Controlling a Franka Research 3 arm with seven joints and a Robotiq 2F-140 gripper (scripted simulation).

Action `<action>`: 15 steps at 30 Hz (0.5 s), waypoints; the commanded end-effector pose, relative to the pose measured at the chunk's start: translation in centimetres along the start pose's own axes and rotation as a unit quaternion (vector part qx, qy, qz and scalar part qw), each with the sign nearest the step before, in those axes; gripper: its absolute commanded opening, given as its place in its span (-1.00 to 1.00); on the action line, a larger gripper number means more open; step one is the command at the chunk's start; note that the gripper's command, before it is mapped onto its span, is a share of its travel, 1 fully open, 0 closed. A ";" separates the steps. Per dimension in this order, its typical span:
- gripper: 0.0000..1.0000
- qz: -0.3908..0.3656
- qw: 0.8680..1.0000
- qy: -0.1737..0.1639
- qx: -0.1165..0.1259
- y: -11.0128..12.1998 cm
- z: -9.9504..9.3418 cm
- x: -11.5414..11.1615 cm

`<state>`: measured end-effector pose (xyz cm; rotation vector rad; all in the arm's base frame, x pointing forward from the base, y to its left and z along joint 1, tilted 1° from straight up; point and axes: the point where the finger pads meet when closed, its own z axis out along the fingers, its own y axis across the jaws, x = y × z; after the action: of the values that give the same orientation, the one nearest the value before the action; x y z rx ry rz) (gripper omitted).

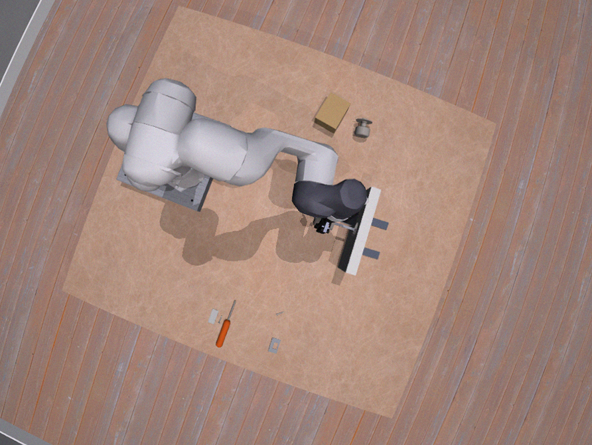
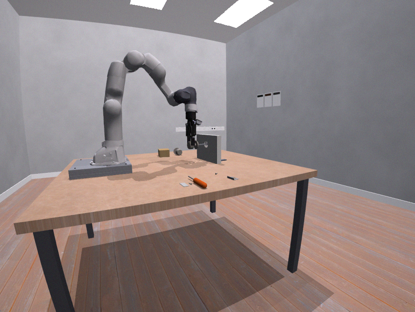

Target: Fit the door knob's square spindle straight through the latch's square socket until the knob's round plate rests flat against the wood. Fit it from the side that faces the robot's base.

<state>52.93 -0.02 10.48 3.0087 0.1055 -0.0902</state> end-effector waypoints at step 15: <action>-0.16 -0.003 1.000 0.000 0.000 -0.1 -0.2 0.5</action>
<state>53.33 0.01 10.49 3.0089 0.1069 -0.0895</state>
